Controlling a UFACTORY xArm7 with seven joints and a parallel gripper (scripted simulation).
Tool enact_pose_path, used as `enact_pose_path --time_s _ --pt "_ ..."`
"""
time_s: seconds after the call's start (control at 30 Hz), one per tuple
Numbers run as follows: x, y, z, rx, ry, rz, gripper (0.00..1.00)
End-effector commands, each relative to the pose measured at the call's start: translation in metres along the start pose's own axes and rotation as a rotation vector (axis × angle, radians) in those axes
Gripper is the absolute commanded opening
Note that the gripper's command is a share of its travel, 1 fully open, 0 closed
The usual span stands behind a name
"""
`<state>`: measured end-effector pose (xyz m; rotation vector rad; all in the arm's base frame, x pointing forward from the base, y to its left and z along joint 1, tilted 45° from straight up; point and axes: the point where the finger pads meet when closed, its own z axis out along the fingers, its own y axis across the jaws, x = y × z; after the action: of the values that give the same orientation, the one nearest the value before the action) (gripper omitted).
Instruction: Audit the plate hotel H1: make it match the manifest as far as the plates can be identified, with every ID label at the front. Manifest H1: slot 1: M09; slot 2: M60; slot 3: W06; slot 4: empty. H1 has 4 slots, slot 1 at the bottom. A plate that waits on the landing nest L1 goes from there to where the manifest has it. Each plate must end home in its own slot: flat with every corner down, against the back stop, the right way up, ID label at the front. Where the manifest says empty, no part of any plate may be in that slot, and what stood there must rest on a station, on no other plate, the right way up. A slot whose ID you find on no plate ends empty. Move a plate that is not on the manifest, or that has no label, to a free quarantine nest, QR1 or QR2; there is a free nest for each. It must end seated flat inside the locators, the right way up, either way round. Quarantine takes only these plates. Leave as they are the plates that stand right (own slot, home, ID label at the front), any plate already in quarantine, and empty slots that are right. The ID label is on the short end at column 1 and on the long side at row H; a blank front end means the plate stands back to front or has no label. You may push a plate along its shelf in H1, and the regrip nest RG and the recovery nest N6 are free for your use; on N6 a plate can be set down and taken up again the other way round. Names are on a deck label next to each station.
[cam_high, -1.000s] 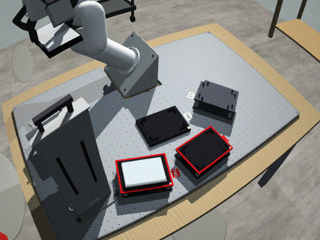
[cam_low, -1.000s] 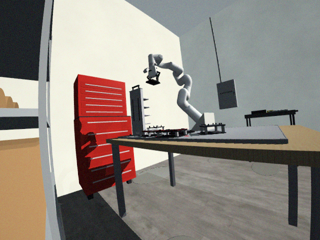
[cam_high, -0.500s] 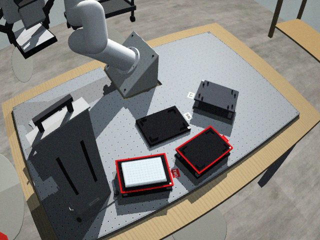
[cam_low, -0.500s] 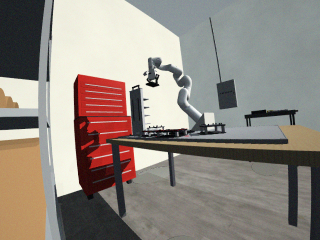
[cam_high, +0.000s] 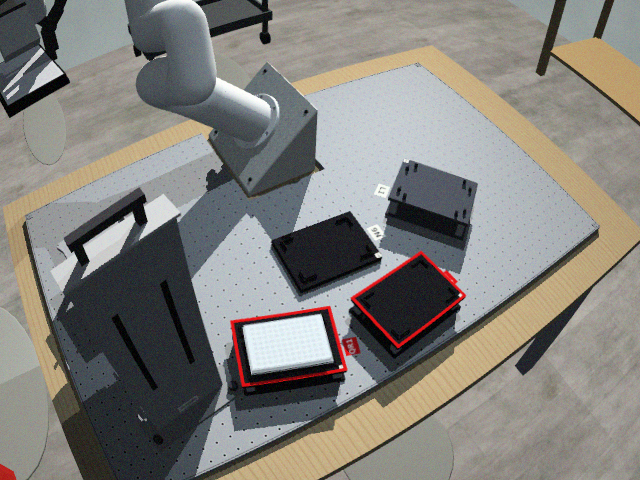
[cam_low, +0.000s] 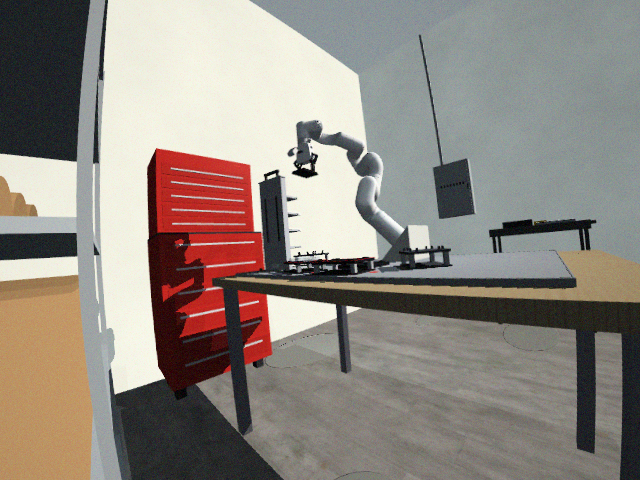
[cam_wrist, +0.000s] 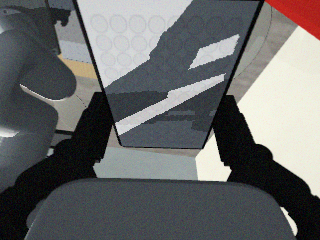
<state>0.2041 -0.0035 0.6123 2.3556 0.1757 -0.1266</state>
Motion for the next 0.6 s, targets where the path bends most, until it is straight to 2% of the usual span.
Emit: enact_pose_path --time_s 0.0,0.37,0.57 --pt "-0.0078 0.0065 -0.0014 -0.003 0.003 -0.001 0.0" --pt "-0.0078 0.0065 -0.0014 -0.003 0.003 -0.001 0.0" --pt "-0.0077 0.0066 0.0085 -0.003 0.003 -0.001 0.0"
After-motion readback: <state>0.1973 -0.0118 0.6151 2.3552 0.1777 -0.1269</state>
